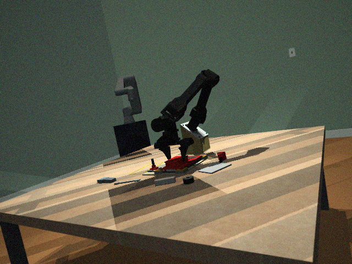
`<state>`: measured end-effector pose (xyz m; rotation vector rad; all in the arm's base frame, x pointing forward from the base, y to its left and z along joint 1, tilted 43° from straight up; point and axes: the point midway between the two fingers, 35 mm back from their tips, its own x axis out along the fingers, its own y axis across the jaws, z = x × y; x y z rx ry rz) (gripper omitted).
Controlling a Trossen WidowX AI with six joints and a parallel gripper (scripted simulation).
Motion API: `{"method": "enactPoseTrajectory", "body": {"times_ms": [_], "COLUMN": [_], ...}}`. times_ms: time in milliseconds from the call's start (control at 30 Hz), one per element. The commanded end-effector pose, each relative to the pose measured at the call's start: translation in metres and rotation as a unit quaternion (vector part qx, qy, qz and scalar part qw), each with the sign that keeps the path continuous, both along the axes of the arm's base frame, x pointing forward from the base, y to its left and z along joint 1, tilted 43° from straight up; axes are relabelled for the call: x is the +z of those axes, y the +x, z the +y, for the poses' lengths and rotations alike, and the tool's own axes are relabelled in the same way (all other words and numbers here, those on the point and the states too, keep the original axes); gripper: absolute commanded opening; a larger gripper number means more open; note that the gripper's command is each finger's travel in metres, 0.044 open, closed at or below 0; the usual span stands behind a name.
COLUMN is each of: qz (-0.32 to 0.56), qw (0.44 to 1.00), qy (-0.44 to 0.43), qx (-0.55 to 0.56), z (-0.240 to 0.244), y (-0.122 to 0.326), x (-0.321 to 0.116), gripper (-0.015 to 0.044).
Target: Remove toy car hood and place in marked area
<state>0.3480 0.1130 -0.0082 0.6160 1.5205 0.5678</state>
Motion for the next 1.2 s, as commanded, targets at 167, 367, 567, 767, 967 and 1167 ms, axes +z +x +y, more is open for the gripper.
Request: {"method": "enactPoseTrajectory", "body": {"times_ms": [167, 367, 567, 767, 967, 1167], "qz": [-0.001, -0.001, -0.001, -0.001, -0.001, -0.001], "qw": [1.0, 1.0, 1.0, 1.0, 1.0, 1.0], "qy": [-0.001, -0.001, -0.001, -0.001, -0.001, -0.001], "qx": [0.001, 0.001, 0.001, 0.001, 0.001, 0.001], "z": [-0.004, -0.007, -0.009, -0.012, -0.015, -0.018], "y": [0.0, 0.001, 0.001, 0.001, 0.001, 0.001], "x": [0.004, 0.007, 0.01, 0.013, 0.015, 0.019], "gripper": [0.0, 0.0, 0.0, 0.0, 0.0, 0.0]}}
